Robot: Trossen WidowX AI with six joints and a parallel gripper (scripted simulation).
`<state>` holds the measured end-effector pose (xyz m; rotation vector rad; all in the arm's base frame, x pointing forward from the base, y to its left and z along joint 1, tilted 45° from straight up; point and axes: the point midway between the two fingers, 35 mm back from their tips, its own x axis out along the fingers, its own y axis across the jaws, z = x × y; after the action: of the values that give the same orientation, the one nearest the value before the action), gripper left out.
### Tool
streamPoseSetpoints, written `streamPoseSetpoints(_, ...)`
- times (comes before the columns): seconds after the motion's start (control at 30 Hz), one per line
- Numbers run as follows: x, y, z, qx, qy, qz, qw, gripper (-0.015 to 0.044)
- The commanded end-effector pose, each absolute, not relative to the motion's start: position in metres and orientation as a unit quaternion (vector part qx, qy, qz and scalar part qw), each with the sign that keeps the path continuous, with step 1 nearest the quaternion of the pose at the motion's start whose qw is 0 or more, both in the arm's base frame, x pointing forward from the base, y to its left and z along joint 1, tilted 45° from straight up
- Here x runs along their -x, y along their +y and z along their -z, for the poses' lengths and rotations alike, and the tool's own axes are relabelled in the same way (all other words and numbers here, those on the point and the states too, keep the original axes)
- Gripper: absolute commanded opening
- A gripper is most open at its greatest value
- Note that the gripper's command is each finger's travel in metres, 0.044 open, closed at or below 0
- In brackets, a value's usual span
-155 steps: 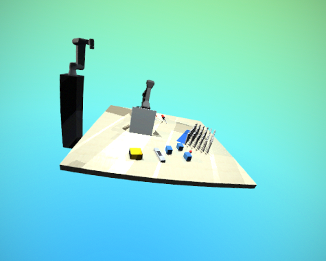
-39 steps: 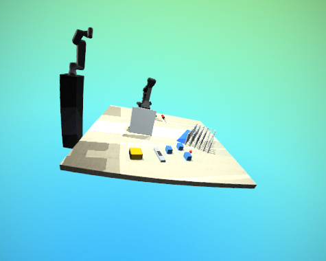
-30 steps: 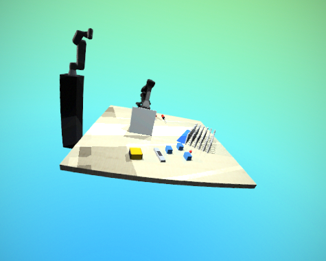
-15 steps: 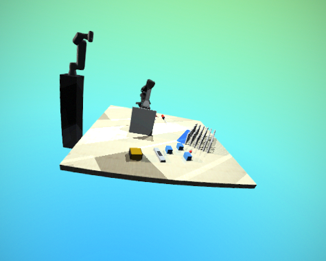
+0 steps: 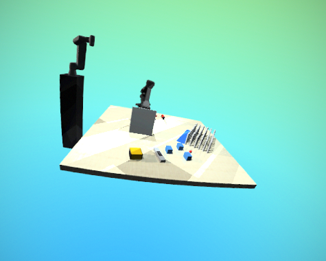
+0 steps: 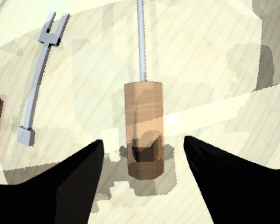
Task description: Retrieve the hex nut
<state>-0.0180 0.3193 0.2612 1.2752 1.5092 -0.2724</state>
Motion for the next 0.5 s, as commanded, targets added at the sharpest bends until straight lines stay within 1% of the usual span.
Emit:
streamPoseSetpoints(0.0, 0.018, 0.324, -0.252, -0.533, 0.634, 0.118, 0.548, 0.028)
streamPoseSetpoints(0.47, 0.018, 0.34, -0.236, -0.533, 0.634, 0.118, 0.548, 0.028)
